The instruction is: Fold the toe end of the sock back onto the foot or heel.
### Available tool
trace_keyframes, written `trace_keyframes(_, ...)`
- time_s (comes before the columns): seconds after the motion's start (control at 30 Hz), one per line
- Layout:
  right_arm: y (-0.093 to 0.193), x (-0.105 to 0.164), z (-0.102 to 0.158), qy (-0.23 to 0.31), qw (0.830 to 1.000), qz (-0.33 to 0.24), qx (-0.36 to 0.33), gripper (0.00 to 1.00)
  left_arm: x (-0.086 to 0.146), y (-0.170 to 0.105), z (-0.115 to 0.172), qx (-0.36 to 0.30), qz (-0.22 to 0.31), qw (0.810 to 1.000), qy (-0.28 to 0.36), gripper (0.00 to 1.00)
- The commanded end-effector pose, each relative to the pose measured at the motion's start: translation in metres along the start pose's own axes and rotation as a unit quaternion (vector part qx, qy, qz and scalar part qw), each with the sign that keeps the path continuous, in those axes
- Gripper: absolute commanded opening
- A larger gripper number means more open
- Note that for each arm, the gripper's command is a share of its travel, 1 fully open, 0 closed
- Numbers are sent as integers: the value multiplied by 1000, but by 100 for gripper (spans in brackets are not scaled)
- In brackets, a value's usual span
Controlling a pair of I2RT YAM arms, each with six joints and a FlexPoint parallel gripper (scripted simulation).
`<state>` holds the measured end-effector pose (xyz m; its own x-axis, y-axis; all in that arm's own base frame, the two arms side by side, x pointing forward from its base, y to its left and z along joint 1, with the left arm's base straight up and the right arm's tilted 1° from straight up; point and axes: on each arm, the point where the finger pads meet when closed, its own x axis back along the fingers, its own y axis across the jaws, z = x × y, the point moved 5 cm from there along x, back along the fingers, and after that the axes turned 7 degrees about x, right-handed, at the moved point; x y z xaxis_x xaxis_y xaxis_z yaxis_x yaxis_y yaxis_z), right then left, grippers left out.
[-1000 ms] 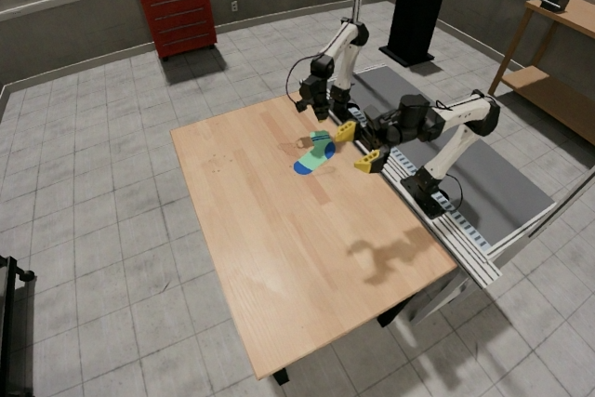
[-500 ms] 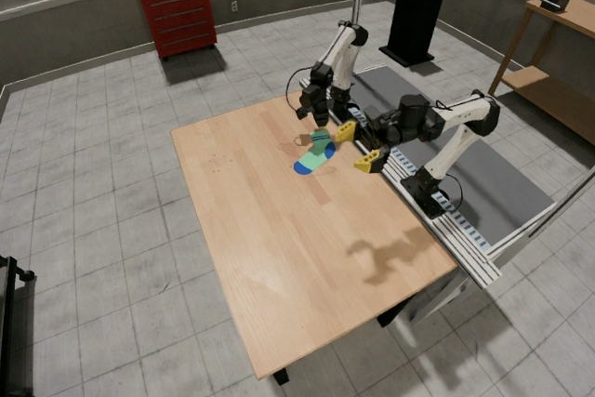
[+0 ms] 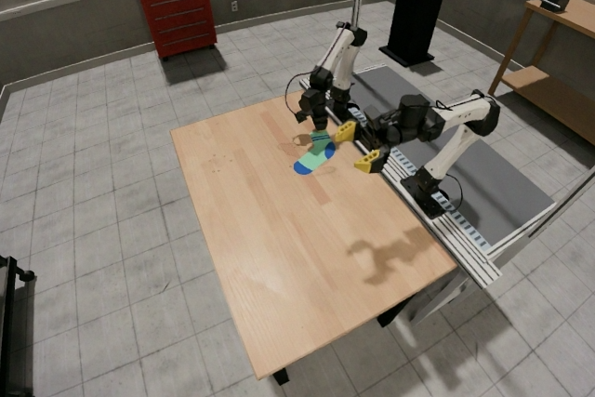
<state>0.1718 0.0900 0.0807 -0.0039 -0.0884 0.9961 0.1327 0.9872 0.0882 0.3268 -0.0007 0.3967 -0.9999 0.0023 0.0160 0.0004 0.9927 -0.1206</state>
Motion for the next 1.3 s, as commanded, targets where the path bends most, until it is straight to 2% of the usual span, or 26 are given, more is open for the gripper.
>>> trace_keyframes(0.0,0,-1,-2,-3,1000,1,-7,34,2,0,-5,1,0,1000,-8,100)
trace_keyframes(0.03,1,1,-3,-7,1000,-3,-4,34,2,0,-5,1,0,1000,-8,100)
trace_keyframes(0.07,-2,-9,1,4,1000,5,-7,34,2,0,-5,1,0,1000,-8,100)
trace_keyframes(0.73,-5,-24,5,9,1000,6,-5,34,2,0,-5,1,0,1000,-8,100)
trace_keyframes(0.77,-2,-28,-1,-8,1000,0,-2,34,2,0,-5,1,0,1000,-8,100)
trace_keyframes(0.83,-3,-27,3,8,1000,-4,-7,32,2,0,-5,1,0,1000,-8,100)
trace_keyframes(1.0,-1,-28,5,9,1000,-5,-1,29,2,0,-5,1,0,1000,-8,100)
trace_keyframes(1.03,5,-32,3,1,1000,-23,20,28,2,0,-5,1,0,1000,-8,100)
trace_keyframes(1.13,1,-29,4,6,1000,-11,5,28,2,0,-5,1,0,1000,-8,100)
trace_keyframes(1.27,4,-31,5,6,1000,-26,14,25,2,0,-5,1,0,1000,-8,100)
